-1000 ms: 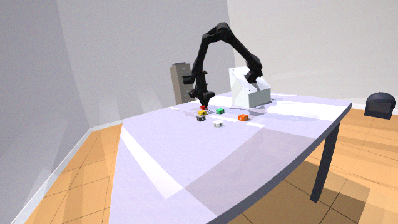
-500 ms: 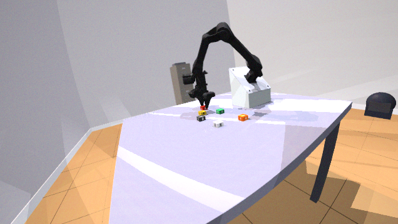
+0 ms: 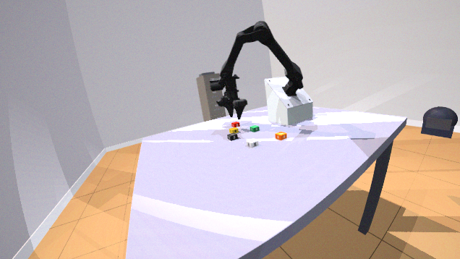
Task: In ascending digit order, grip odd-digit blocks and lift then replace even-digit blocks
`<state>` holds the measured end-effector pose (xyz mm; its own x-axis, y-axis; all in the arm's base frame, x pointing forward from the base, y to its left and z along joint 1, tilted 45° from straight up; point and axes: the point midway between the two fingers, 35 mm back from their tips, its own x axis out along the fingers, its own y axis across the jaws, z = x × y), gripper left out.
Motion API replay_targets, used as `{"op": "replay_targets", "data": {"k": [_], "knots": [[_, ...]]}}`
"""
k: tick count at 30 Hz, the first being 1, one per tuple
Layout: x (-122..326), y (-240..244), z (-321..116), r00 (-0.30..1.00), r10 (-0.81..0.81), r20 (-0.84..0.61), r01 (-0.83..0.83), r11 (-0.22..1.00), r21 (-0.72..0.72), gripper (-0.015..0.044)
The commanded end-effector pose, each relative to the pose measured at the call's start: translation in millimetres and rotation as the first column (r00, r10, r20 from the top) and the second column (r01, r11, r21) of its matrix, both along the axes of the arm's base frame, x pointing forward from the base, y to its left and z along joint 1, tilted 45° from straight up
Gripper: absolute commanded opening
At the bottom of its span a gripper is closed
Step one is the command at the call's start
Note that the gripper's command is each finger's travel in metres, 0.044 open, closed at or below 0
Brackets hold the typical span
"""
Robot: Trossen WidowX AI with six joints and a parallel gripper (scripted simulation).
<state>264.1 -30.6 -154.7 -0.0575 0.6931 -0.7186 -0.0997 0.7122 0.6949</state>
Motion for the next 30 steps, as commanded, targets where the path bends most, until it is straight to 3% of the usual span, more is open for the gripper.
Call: {"op": "replay_targets", "data": {"k": [1, 11, 21, 30], "knots": [[10.2, 6.5, 20.7, 1.0, 0.008, -0.004, -0.008, 1.0, -0.013, 0.04], [40.6, 93.9, 162.5, 1.0, -0.003, 0.001, 0.003, 0.999, -0.049, 0.04], [-24.7, 183.8, 291.8, 1.0, 0.005, -0.004, -0.005, 1.0, 0.003, 0.04], [-41.5, 193.4, 308.3, 1.0, 0.01, -0.008, -0.01, 1.0, 0.017, 0.04]]}}
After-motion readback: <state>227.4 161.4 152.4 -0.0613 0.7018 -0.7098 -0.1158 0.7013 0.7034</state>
